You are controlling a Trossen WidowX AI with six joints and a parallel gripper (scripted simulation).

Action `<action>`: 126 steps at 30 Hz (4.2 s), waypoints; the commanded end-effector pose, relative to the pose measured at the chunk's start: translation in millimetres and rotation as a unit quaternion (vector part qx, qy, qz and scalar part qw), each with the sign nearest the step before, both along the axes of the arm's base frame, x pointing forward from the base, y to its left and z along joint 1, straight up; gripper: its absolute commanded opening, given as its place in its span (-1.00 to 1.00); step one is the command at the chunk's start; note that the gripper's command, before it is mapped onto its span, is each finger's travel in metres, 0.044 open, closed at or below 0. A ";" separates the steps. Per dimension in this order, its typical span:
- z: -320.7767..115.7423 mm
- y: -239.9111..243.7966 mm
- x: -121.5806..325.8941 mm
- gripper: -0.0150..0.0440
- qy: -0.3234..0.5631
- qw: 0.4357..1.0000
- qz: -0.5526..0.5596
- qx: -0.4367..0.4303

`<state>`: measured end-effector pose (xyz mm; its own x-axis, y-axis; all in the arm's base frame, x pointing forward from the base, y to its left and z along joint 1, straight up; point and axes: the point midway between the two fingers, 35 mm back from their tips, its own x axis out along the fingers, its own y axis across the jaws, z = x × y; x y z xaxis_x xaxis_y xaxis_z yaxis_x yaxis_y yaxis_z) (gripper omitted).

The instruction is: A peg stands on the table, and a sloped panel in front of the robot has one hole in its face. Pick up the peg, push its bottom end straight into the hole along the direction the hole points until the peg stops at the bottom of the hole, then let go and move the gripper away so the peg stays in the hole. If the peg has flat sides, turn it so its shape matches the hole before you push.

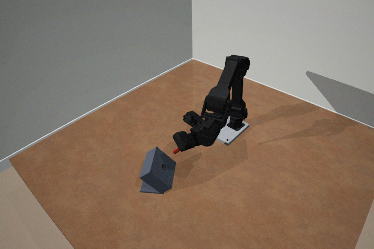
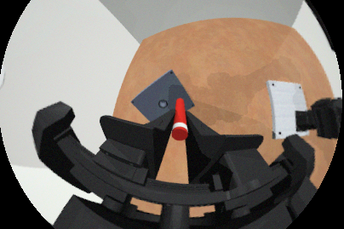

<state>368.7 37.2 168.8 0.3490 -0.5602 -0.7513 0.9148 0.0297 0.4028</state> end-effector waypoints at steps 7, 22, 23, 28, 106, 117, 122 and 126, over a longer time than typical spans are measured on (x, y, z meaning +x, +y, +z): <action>3.5 14.1 2.1 -0.49 -0.004 0.999 0.031 -0.024; 8.8 37.0 3.2 -0.49 -0.012 0.995 0.076 -0.058; 8.6 36.9 3.4 -0.49 -0.012 0.995 0.076 -0.058; 5.1 35.2 6.9 -0.49 -0.013 0.995 0.080 -0.060; -40.7 2.7 44.6 -0.49 -0.026 0.992 0.097 -0.079; -45.9 -1.5 48.2 -0.49 -0.027 0.992 0.097 -0.079; -48.0 -3.5 49.9 -0.49 -0.027 0.992 0.097 -0.079; -49.8 -5.2 51.3 -0.49 -0.027 0.992 0.097 -0.079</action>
